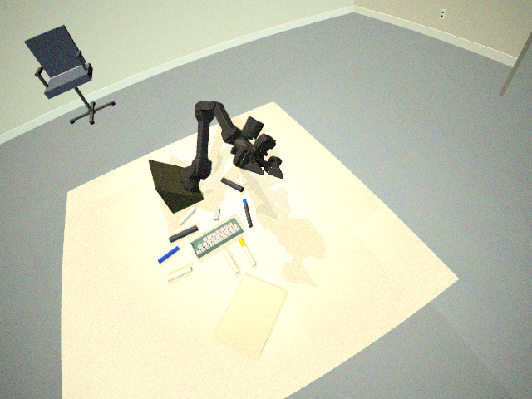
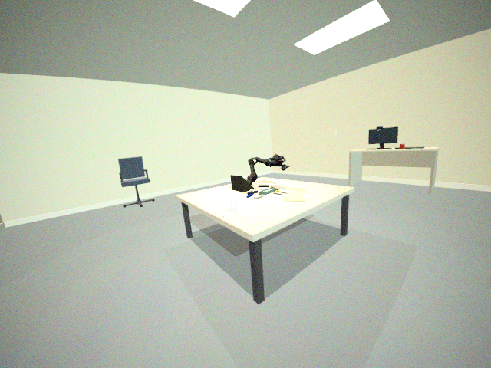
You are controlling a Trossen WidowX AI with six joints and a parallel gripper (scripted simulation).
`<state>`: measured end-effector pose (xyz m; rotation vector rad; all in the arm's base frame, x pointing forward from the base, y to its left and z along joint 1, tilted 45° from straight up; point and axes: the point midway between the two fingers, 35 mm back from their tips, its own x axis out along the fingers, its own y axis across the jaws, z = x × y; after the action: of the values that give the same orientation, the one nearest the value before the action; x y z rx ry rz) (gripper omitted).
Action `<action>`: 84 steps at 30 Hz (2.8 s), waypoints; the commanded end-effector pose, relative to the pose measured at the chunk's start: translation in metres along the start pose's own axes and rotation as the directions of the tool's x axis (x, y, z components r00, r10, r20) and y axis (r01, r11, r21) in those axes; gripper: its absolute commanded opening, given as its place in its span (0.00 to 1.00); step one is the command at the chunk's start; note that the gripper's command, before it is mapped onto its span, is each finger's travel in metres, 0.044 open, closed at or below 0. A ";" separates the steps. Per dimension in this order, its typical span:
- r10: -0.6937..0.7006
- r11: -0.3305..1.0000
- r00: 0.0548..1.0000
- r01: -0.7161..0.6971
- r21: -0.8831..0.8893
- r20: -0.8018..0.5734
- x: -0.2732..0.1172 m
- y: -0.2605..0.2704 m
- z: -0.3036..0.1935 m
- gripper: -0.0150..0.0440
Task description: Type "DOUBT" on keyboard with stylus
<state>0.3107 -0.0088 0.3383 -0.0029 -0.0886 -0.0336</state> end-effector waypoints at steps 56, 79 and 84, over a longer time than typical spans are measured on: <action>0.702 0.711 0.026 0.034 0.703 -0.712 -0.055 -0.035 -0.300 0.25; 0.700 0.713 0.026 0.033 0.700 -0.714 -0.057 -0.081 -0.344 0.25; 0.700 0.713 0.026 0.033 0.700 -0.714 -0.057 -0.081 -0.344 0.25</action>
<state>0.2814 -0.0875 -0.0086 0.6346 1.3777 0.5656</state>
